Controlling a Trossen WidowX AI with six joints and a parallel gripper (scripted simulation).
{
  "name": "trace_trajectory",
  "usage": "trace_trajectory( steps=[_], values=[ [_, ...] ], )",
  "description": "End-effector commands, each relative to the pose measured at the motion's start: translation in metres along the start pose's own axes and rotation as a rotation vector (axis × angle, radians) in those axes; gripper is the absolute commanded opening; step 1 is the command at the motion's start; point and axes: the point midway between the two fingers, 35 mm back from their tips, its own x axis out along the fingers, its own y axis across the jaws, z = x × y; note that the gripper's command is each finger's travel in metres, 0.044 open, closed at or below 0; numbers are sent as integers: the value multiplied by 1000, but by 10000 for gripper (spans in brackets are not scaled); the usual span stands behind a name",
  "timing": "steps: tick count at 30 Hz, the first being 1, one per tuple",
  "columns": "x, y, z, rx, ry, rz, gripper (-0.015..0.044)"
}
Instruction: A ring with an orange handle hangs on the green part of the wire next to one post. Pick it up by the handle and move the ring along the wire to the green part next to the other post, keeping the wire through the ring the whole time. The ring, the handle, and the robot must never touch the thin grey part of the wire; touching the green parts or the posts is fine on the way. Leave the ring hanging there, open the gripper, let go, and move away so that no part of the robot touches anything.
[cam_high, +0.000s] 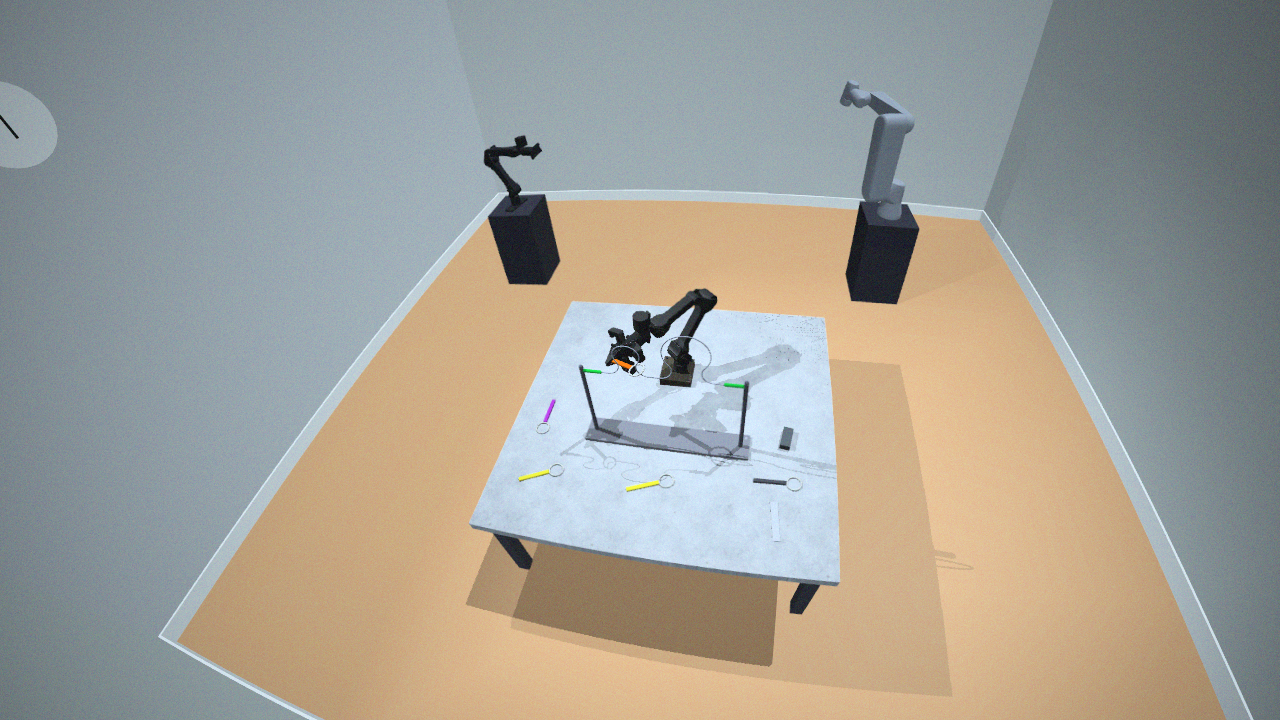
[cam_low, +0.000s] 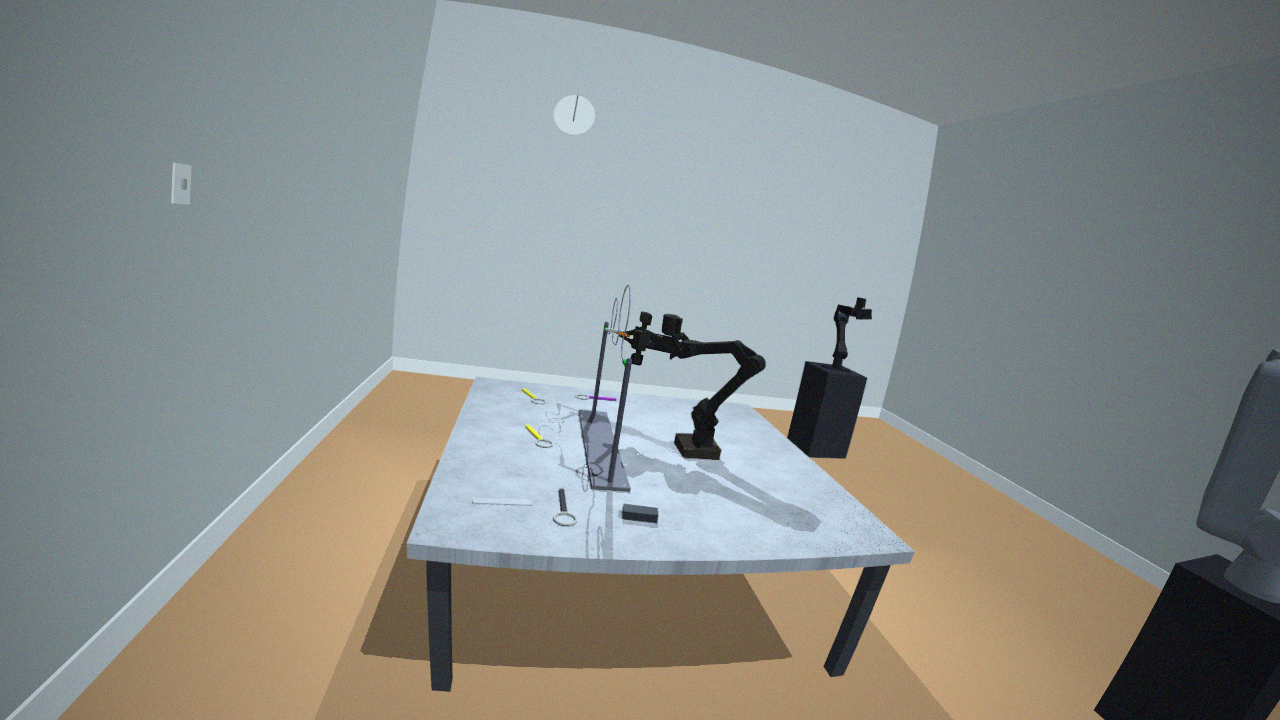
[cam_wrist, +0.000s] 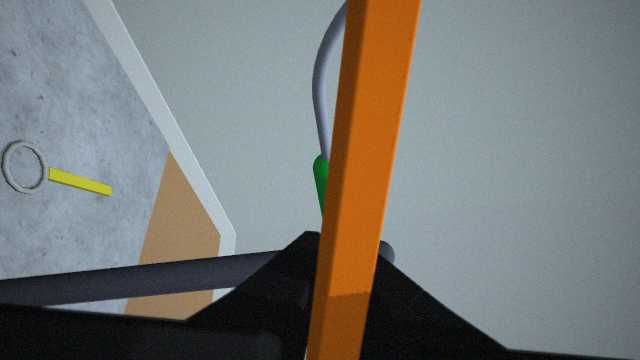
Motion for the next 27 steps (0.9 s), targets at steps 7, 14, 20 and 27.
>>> trace_trajectory(
  steps=[7, 14, 20, 27],
  values=[
    [-8, 37, 4, 221, 31, 121, -150],
    [-15, 61, 12, 374, 50, 207, -150],
    [-23, 80, 21, 504, 67, 280, -150],
    [-33, 99, 36, 653, 85, 365, -150]
  ],
)
